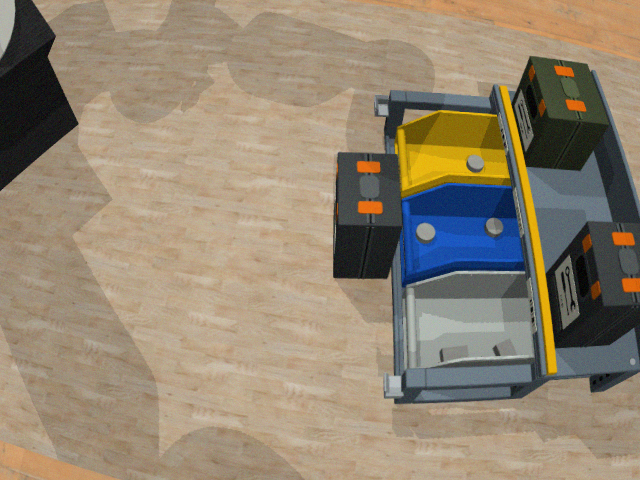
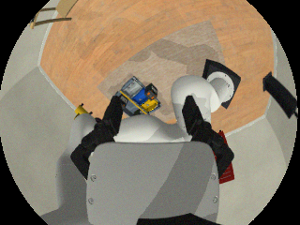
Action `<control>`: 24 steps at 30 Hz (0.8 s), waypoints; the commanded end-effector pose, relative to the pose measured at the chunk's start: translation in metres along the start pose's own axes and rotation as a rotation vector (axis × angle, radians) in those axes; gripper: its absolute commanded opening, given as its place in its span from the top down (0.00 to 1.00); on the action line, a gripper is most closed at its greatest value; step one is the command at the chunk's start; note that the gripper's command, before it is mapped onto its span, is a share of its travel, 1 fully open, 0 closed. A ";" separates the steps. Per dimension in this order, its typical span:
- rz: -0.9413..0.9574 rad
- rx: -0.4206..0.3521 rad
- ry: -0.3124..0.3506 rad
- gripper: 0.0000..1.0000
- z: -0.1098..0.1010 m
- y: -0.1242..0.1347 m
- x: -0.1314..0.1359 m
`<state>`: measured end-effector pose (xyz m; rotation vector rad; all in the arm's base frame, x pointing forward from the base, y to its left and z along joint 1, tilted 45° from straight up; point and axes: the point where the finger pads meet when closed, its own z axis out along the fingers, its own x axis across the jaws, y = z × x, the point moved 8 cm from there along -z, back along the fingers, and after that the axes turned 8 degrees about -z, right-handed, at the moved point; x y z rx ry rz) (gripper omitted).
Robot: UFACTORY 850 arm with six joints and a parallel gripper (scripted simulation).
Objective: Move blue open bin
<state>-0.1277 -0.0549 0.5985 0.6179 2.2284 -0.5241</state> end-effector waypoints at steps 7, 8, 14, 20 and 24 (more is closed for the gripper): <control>-0.225 0.092 -0.092 0.00 -0.006 0.049 0.033; -0.225 0.092 -0.092 0.00 -0.006 0.049 0.033; -0.225 0.092 -0.092 0.00 -0.006 0.049 0.033; -0.356 0.144 -0.146 0.00 -0.008 0.077 0.052; -0.446 0.181 -0.183 0.00 -0.009 0.096 0.066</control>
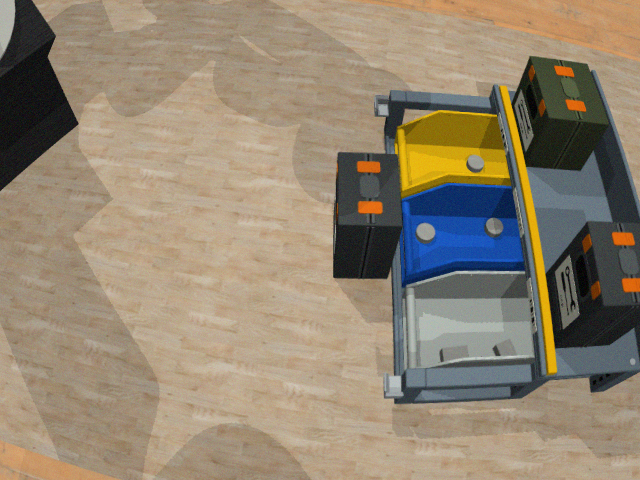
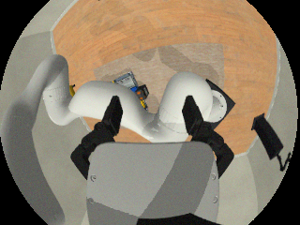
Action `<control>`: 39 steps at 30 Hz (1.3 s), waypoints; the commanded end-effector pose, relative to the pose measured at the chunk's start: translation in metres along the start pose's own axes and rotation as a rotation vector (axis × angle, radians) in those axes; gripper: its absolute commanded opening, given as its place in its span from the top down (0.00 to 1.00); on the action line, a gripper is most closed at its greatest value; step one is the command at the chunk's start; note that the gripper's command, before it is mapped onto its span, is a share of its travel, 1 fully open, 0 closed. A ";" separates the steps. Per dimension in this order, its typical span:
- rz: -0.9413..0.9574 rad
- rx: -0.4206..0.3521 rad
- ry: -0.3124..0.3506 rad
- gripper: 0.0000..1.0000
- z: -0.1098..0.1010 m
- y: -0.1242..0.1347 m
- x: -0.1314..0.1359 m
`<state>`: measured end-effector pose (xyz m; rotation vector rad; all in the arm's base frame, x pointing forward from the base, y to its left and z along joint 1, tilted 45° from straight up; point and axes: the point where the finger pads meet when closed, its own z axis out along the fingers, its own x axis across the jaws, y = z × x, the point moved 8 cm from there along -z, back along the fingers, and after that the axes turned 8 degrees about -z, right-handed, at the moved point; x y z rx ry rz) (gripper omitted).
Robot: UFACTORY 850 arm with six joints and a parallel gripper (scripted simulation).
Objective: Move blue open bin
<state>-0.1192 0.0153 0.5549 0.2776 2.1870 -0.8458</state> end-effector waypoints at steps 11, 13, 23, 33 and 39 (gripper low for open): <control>-0.170 0.072 -0.065 0.00 -0.012 0.041 0.013; -0.260 0.108 -0.101 0.00 -0.017 0.062 0.020; -0.350 0.145 -0.138 0.00 -0.022 0.082 0.027; -0.573 0.235 -0.229 0.00 -0.033 0.132 0.045; -0.573 0.235 -0.229 0.00 -0.033 0.132 0.045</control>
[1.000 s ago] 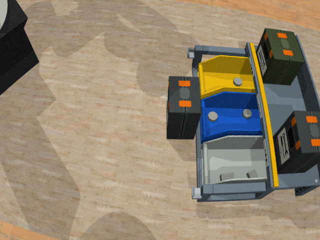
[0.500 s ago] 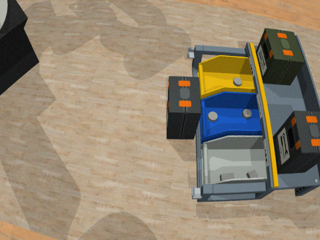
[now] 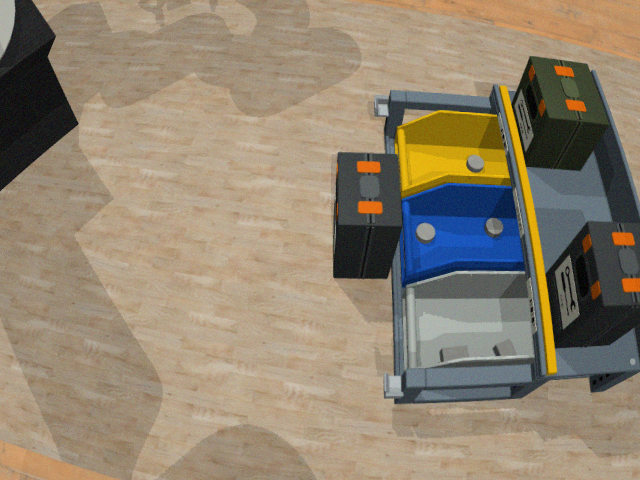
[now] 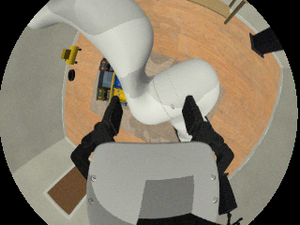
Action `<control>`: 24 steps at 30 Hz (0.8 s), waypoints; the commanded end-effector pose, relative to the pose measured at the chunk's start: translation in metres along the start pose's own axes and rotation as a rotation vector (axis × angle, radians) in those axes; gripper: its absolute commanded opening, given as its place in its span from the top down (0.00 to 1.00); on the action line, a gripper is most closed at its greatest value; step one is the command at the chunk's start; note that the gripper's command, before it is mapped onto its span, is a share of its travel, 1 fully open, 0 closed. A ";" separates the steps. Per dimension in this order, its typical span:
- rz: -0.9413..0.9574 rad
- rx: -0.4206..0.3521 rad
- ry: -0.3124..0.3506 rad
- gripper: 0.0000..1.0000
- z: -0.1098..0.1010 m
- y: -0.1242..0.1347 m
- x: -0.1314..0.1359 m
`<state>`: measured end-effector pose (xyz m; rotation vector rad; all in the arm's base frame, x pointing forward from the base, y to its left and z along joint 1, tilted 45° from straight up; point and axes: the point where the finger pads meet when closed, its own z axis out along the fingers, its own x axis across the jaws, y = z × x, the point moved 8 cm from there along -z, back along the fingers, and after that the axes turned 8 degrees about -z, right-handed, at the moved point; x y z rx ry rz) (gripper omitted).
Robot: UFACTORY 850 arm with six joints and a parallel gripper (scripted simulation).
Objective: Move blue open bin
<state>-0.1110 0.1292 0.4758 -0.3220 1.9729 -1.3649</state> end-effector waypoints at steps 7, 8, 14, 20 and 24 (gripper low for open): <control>-0.105 0.038 -0.041 0.00 -0.012 0.021 -0.006; -0.150 0.057 -0.060 0.00 -0.016 0.030 -0.009; -0.240 0.093 -0.097 0.00 -0.025 0.048 -0.013; -0.240 0.093 -0.097 0.00 -0.025 0.048 -0.013; -0.329 0.129 -0.133 0.00 -0.034 0.066 -0.018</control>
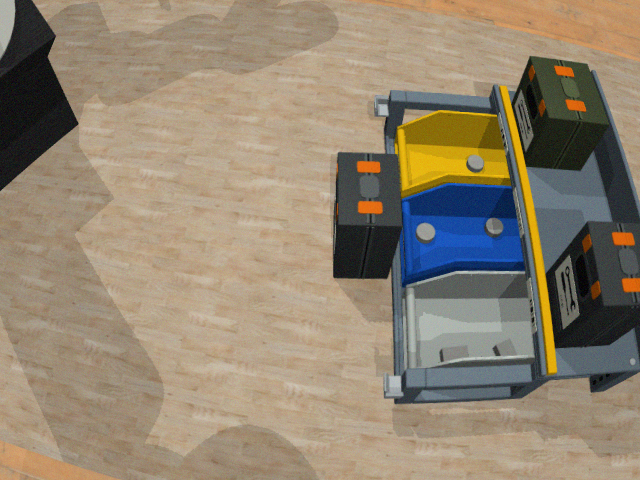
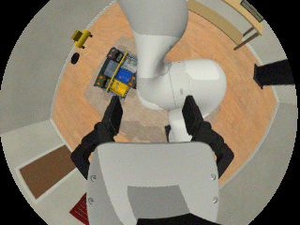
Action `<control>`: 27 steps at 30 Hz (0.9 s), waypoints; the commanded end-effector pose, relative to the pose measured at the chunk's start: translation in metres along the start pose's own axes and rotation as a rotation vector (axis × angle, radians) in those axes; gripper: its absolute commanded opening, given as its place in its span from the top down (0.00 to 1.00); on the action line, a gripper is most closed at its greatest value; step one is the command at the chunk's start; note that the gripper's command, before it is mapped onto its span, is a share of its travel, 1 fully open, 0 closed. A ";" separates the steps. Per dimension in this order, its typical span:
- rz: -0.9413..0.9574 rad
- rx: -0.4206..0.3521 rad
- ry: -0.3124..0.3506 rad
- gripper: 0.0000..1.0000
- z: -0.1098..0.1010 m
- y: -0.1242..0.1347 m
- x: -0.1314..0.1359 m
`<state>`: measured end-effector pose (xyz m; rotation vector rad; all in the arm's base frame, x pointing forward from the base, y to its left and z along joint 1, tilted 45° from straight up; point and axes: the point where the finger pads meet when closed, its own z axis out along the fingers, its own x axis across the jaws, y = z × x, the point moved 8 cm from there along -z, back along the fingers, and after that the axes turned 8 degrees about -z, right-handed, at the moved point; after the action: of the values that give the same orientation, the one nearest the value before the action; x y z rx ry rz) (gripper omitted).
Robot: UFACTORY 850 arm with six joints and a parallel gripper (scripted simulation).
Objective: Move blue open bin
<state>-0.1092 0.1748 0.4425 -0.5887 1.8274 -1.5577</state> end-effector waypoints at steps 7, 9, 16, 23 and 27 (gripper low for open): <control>-0.220 0.090 -0.090 0.00 -0.023 0.037 -0.023; -0.220 0.090 -0.090 0.00 -0.023 0.037 -0.023; -0.264 0.107 -0.108 0.00 -0.028 0.044 -0.027; -0.444 0.181 -0.182 0.00 -0.045 0.072 -0.045; -0.444 0.181 -0.182 0.00 -0.045 0.072 -0.045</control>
<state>-0.1059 0.2477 0.3852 -1.0479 1.4733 -1.8550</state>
